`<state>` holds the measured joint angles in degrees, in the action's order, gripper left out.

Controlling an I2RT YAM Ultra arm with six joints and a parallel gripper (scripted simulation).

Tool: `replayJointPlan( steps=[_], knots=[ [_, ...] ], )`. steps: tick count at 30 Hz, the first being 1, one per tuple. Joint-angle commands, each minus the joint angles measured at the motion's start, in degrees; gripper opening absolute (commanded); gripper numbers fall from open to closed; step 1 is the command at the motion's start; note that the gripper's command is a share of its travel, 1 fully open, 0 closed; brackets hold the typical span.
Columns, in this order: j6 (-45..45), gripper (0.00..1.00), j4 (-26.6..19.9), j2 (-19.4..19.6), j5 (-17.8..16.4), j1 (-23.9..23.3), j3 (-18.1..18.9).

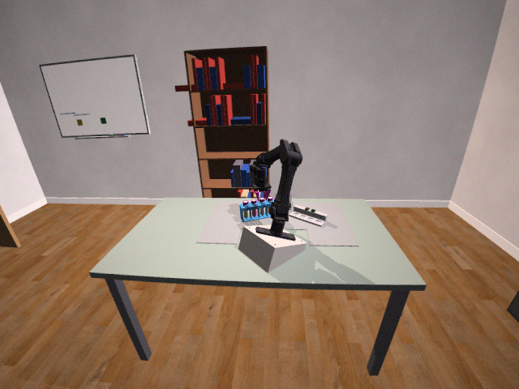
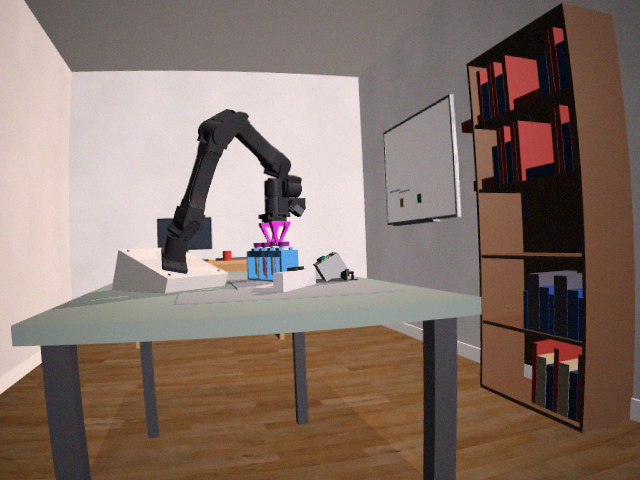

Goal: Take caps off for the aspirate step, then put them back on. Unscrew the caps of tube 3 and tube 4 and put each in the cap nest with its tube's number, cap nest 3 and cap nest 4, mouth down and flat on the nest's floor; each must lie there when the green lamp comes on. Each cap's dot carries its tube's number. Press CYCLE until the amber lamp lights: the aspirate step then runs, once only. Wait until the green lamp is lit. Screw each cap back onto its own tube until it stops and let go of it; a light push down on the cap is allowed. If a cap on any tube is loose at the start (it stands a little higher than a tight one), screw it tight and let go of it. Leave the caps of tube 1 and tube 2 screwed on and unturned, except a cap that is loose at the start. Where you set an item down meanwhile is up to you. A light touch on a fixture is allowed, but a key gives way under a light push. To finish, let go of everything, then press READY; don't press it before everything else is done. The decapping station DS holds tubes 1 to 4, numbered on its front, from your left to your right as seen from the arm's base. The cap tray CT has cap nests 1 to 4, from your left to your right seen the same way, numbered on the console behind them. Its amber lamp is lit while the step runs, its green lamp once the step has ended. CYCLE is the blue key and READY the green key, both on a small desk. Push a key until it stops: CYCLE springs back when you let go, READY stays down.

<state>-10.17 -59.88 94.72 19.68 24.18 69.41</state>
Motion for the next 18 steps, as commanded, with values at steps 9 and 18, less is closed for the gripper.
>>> replayJointPlan(
  steps=[9,18],
  knots=[
    [-32.9,0.49,0.1,-0.3,0.0,0.1,0.3],
    [-60.8,0.49,0.1,-0.3,0.0,0.2,0.3]
  ],
)
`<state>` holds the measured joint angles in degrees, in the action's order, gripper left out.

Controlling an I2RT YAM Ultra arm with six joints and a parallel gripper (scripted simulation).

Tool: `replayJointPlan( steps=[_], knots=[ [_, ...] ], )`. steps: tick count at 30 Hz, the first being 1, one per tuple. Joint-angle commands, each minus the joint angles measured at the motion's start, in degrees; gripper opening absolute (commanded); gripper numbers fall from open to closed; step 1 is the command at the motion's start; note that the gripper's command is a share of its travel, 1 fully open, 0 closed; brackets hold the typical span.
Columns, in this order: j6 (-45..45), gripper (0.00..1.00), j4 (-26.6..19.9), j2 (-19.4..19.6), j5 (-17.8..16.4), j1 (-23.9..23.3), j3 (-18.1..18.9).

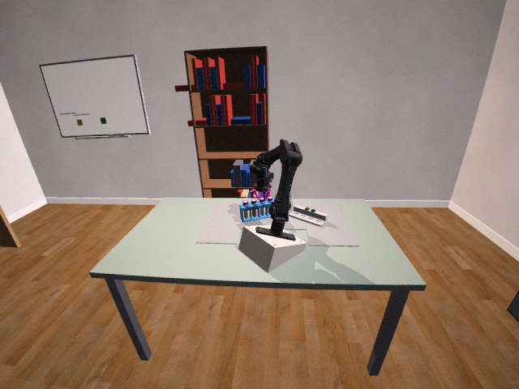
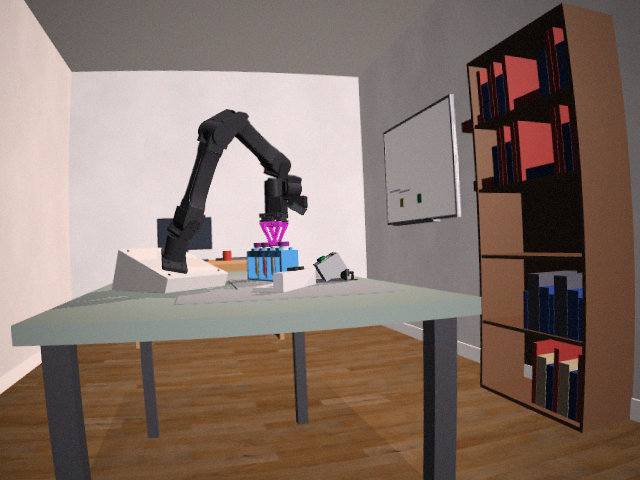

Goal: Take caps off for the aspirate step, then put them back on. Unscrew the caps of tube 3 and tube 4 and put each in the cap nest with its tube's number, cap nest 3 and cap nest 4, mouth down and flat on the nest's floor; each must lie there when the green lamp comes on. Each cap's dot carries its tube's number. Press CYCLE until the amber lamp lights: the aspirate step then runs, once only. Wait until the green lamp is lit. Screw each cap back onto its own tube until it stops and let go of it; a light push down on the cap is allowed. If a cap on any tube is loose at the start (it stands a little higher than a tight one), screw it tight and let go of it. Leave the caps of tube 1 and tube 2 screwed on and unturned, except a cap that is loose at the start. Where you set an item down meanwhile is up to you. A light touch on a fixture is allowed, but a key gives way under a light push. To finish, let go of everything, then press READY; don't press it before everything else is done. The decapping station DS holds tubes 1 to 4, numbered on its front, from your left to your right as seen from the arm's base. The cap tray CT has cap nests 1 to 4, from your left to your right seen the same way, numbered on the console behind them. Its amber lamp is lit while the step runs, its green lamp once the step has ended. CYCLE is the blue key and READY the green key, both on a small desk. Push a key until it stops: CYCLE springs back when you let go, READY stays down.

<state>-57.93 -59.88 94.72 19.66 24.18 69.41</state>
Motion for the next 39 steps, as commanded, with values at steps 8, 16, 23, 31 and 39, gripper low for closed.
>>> replayJointPlan(
  steps=[8,16,23,31,39],
  knots=[
    [-33.0,0.49,0.1,-0.3,0.0,0.2,0.3],
    [-33.1,0.49,0.1,-0.3,0.0,0.2,0.2],
    [-33.1,0.00,0.1,-0.3,0.0,0.2,0.2],
    [-33.1,0.00,0.1,-0.3,0.0,0.2,0.2],
    [-16.0,0.00,0.1,-0.3,0.0,0.2,0.3]
  ],
)
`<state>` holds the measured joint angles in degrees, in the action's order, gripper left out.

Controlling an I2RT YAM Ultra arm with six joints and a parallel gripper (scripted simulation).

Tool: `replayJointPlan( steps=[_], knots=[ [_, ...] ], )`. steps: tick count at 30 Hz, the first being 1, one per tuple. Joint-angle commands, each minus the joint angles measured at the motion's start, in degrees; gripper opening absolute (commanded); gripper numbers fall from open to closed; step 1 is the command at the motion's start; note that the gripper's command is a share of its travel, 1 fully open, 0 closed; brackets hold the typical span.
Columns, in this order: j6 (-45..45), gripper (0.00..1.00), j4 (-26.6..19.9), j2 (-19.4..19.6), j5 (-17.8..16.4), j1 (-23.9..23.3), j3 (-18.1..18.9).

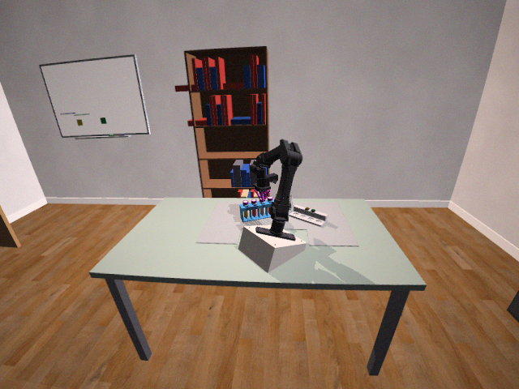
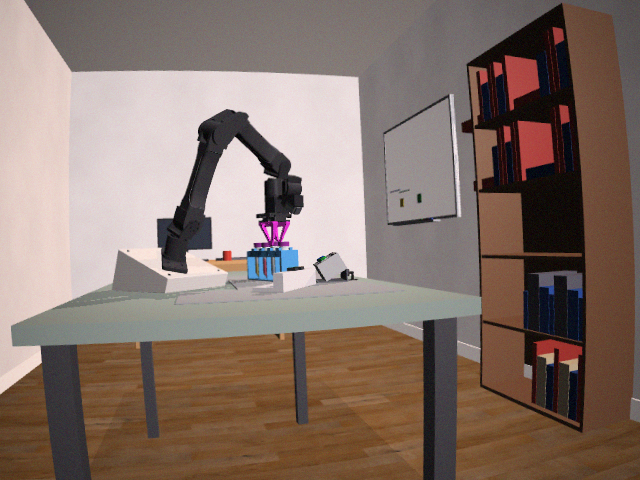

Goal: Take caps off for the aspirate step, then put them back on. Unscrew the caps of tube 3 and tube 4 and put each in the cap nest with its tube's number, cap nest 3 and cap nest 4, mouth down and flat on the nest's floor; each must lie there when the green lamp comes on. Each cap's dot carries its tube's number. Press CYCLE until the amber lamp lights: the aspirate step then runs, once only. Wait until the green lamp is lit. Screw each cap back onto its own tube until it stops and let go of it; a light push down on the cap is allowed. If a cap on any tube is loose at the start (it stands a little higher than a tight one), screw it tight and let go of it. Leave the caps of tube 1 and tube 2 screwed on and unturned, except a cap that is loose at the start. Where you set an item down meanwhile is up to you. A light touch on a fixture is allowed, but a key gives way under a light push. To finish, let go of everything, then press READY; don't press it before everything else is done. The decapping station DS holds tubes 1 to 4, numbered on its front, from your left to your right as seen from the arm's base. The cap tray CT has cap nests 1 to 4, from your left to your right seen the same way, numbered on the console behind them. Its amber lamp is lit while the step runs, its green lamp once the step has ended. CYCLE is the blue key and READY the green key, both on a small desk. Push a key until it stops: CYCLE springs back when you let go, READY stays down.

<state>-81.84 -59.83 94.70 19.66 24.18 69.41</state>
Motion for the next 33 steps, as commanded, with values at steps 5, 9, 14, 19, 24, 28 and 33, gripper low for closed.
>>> replayJointPlan(
  steps=[5,9,14,19,24,28,33],
  knots=[
    [22.3,0.00,0.0,-0.3,0.0,0.2,0.3],
    [33.7,0.00,0.0,-0.3,0.0,0.2,0.3],
    [42.3,0.00,0.0,-0.3,0.0,0.2,0.3],
    [56.6,0.00,0.0,-0.3,0.0,0.2,0.3],
    [71.0,0.00,0.0,-0.3,0.0,0.2,0.3],
    [82.4,0.00,0.0,-0.3,0.0,0.2,0.3],
    [91.0,0.00,0.0,-0.3,0.0,0.2,0.3]
  ],
)
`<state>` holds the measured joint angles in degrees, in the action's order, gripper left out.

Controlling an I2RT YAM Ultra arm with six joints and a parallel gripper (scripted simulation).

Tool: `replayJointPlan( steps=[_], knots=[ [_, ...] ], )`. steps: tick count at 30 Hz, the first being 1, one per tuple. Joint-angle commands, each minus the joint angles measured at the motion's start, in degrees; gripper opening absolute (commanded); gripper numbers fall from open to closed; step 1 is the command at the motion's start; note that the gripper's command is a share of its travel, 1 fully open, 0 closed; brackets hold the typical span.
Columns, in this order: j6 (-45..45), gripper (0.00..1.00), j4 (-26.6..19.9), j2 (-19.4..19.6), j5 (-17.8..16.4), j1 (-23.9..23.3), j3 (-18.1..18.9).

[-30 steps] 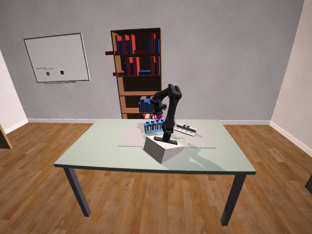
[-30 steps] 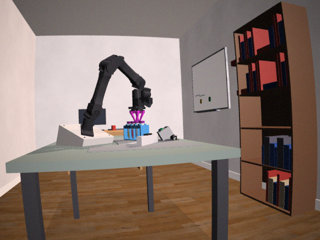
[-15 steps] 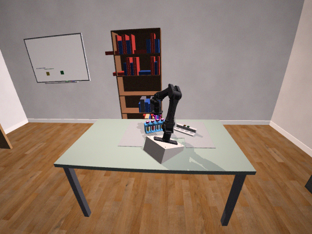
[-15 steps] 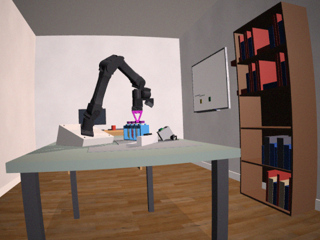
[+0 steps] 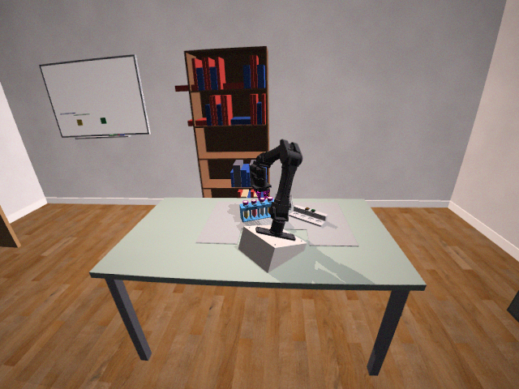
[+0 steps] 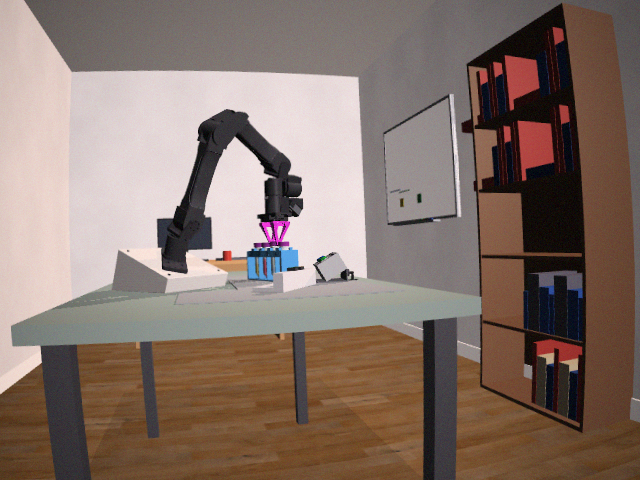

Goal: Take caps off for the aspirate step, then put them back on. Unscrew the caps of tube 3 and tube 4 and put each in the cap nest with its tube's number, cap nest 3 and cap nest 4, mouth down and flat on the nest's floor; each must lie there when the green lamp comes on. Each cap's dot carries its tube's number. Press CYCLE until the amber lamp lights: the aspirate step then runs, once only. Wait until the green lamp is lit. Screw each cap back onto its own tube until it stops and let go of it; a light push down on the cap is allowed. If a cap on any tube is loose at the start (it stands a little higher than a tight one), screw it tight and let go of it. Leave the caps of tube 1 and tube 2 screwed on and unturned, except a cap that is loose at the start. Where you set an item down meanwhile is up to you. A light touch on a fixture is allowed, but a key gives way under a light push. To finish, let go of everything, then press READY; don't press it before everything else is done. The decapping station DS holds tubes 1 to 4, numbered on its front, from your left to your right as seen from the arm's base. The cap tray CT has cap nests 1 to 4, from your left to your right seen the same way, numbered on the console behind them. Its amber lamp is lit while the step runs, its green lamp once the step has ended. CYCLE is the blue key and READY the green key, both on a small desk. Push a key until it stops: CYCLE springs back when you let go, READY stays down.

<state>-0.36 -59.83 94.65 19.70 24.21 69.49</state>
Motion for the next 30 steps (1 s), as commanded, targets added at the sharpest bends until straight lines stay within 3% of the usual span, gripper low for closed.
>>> replayJointPlan(
  steps=[1,13,15,30],
  knots=[
    [12.4,0.00,0.0,-0.3,0.0,0.2,0.3],
    [46.7,0.00,-0.1,-0.3,0.0,0.2,0.3],
    [46.7,0.00,-0.1,-0.3,0.0,0.2,0.3],
    [89.7,0.00,-0.1,-0.3,0.0,0.2,0.3]
  ],
)
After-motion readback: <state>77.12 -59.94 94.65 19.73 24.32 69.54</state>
